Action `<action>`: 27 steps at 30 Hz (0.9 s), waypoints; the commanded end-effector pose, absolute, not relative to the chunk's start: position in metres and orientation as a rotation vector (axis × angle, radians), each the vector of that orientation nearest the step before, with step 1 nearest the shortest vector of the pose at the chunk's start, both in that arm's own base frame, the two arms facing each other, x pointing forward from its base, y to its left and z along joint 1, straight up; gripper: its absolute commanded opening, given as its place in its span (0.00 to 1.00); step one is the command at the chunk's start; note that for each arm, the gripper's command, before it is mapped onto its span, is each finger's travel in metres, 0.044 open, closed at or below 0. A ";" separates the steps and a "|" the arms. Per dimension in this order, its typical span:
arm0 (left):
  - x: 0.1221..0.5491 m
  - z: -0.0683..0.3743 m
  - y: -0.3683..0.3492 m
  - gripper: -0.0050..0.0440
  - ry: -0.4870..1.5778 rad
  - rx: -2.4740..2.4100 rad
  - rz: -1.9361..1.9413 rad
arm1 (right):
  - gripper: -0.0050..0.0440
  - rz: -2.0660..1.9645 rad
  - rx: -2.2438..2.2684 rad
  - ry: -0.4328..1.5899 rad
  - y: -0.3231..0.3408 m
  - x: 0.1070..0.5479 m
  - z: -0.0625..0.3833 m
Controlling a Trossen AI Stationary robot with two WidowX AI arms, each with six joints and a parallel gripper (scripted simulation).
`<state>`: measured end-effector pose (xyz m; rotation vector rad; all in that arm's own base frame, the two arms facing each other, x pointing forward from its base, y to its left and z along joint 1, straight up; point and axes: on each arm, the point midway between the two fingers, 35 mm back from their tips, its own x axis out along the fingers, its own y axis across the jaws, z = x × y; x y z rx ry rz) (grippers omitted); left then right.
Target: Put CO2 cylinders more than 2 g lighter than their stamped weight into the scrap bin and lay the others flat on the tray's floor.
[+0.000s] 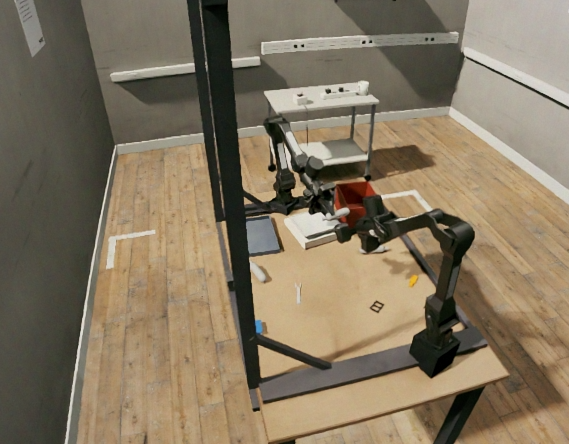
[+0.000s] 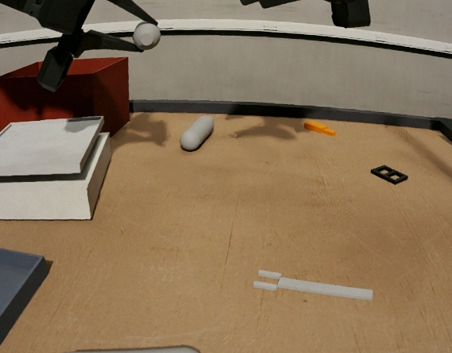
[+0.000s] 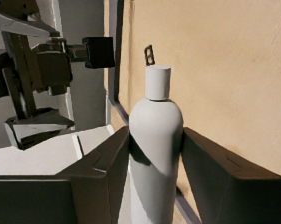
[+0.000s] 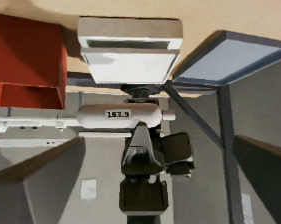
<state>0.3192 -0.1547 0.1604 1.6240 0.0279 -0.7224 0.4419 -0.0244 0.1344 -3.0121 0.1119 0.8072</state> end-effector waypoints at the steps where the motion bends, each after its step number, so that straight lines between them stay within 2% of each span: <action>1: 0.322 0.178 -0.157 0.00 -0.058 1.617 -0.641 | 1.00 0.762 -3.026 0.112 -0.024 0.444 0.147; 14: 0.328 0.193 -0.160 0.00 -0.074 1.613 -0.626 | 1.00 0.768 -3.026 0.112 -0.024 0.444 0.145; 27: 0.327 0.186 -0.159 0.00 -0.061 1.613 -0.638 | 1.00 0.760 -3.027 0.113 -0.029 0.495 0.140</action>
